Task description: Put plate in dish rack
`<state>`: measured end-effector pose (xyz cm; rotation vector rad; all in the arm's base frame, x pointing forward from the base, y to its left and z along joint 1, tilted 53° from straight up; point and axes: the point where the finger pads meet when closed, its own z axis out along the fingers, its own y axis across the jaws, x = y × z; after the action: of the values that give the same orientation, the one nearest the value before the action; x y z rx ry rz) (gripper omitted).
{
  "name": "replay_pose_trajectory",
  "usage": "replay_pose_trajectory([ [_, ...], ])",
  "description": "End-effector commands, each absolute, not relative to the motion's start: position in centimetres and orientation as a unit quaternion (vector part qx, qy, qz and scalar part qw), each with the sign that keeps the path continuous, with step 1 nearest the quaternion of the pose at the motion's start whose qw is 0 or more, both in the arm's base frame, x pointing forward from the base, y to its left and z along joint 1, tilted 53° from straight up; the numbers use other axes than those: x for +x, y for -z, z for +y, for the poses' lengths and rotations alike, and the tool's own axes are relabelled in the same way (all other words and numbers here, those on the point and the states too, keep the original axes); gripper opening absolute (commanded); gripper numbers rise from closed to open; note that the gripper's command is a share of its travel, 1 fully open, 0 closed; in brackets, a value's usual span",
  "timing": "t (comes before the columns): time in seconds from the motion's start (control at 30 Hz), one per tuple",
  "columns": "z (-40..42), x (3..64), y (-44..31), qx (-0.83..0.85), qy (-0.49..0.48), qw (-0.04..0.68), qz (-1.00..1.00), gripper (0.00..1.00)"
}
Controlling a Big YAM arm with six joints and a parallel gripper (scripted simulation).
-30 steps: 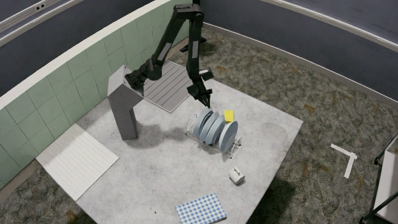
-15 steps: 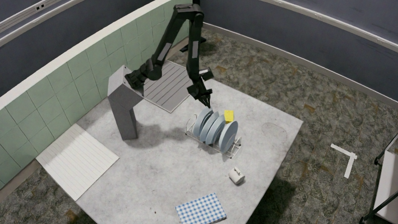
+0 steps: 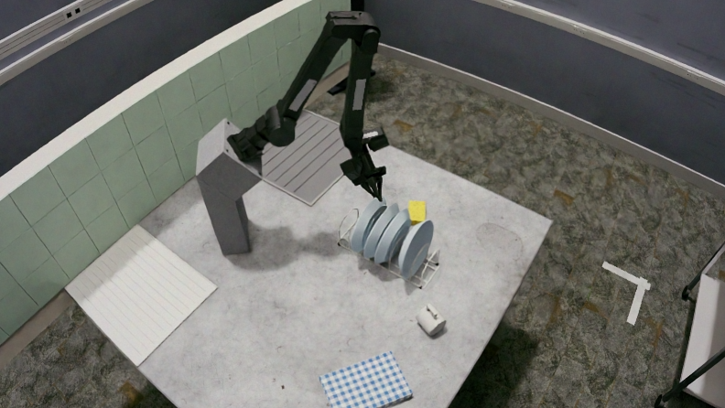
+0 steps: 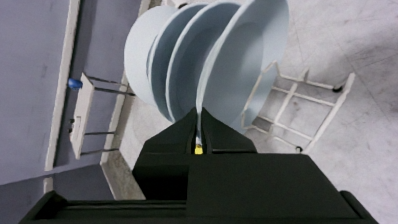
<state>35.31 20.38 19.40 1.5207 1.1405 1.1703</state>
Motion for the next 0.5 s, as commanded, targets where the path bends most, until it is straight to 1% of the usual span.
replay_pose_trajectory([
  [0.0,19.6,35.9,-20.7,0.614,-0.478,0.450,0.438,0.00],
  [0.17,19.9,36.2,-19.5,0.614,-0.469,0.452,0.446,0.00],
  [0.23,19.8,36.1,-20.4,0.614,-0.479,0.450,0.437,0.00],
  [0.47,19.8,36.2,-20.2,0.614,-0.477,0.450,0.439,0.00],
])
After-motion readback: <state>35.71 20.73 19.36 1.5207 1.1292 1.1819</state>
